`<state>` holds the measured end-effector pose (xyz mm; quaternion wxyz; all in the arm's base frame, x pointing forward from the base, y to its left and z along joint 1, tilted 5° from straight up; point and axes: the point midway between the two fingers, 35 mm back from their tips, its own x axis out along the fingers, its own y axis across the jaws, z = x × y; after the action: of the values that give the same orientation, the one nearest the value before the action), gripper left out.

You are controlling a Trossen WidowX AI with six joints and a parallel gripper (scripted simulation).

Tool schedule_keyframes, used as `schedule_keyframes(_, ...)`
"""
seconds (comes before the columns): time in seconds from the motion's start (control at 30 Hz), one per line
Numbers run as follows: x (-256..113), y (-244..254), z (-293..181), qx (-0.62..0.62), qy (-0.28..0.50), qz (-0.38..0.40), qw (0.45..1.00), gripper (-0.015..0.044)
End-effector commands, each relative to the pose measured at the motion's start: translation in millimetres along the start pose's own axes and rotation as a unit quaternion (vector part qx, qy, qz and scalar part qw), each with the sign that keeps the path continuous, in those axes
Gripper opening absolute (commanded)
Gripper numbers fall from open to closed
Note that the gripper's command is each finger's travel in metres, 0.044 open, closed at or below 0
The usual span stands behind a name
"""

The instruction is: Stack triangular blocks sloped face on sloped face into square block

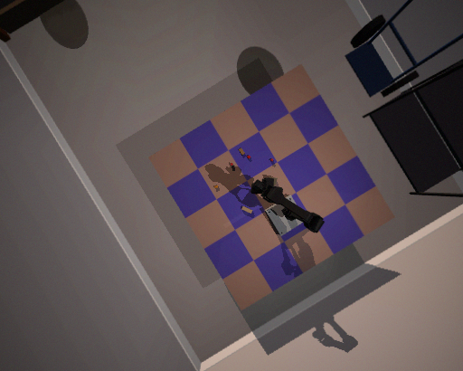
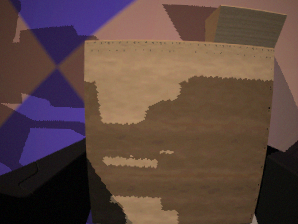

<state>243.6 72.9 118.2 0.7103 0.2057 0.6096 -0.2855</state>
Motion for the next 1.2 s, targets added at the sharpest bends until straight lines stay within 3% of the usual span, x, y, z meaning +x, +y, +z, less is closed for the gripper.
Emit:
schedule_keyframes(0.0,-7,-20,0,-0.001,0.002,0.000,1.000,0.0000)
schedule_keyframes(0.47,-21,-67,-2,-0.003,0.002,-0.004,1.000,0.0000)
schedule_keyframes(1.0,50,-67,14,-0.003,0.000,-0.004,1.000,0.0000)
schedule_keyframes(1.17,56,-68,14,-0.003,0.000,-0.004,1.000,0.0000)
